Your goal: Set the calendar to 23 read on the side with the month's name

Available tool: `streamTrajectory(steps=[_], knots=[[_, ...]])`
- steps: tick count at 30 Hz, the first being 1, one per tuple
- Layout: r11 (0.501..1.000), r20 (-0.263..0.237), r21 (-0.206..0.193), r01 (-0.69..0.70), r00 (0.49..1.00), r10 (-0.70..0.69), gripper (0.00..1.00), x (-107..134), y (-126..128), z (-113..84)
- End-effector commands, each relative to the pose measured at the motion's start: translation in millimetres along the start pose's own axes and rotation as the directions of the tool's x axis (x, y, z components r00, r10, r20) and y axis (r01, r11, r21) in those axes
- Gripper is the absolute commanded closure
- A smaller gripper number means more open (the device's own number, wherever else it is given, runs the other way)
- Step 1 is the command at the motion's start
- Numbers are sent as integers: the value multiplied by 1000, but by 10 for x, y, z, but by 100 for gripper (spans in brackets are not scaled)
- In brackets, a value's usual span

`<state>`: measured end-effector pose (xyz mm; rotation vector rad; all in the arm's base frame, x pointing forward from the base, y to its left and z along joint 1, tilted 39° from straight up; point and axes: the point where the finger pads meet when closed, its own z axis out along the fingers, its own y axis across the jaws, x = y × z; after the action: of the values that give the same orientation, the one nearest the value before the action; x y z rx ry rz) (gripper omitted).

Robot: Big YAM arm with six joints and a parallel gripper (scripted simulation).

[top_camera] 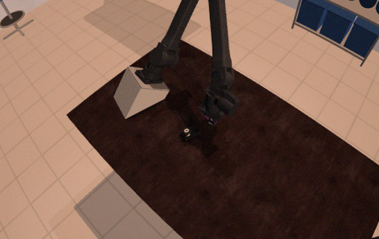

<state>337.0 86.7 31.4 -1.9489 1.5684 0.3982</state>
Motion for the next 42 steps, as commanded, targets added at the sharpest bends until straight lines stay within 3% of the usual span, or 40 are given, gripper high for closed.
streamTrajectory(steps=[1, 39, 42], knots=[[1000, -1, 0, -4, 1000, 4, 74, 18, -32, 27], [1000, -1, 0, -5, 1000, 5, 74, 21, -33, 26], [1000, -1, 0, -5, 1000, 5, 70, 21, -33, 26]])
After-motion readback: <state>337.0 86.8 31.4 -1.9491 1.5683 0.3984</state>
